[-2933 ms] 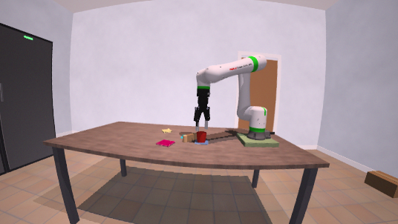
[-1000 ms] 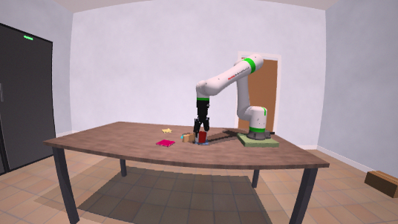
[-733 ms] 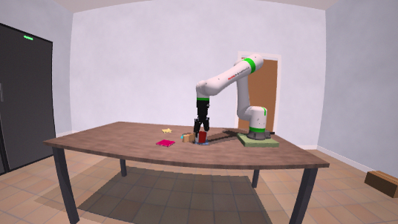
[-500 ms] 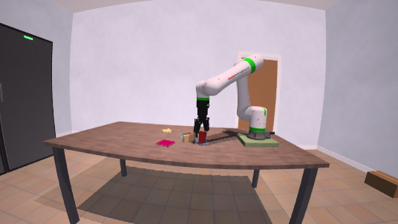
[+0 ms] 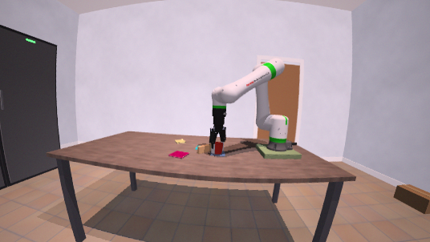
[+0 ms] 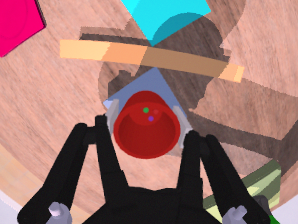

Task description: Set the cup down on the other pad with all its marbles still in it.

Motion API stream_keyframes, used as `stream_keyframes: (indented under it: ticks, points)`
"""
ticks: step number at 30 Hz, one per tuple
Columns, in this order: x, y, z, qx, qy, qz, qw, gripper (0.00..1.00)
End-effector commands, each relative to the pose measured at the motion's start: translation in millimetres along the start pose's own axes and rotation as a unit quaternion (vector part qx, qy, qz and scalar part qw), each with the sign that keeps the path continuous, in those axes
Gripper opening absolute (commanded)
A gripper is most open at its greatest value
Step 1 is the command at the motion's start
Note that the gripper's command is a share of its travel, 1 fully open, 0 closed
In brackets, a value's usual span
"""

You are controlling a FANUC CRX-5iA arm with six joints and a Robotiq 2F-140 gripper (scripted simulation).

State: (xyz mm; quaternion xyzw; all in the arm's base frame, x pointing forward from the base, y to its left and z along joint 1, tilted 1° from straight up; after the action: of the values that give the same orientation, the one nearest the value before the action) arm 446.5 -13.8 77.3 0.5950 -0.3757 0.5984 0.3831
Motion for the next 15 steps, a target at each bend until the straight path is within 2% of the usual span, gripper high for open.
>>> stream_keyframes:
  ticks: [1, 15]
  points:
    - [0.2, -0.1, 0.1, 0.000, 0.000, 0.000, 1.000, 0.54]
    - [0.2, -0.1, 0.1, 0.000, 0.000, 0.000, 1.000, 0.52]
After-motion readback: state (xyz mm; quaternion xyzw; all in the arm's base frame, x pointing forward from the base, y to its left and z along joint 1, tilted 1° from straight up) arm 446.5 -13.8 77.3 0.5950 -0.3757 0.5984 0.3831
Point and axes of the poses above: the point where the finger pads meet when closed, its own x axis back along the fingers, its own y axis across the jaws, z = x × y, the point moved 7 cm from there along x, back along the fingers, and after that the axes turned 13 degrees about -x, right-handed, at the moved point
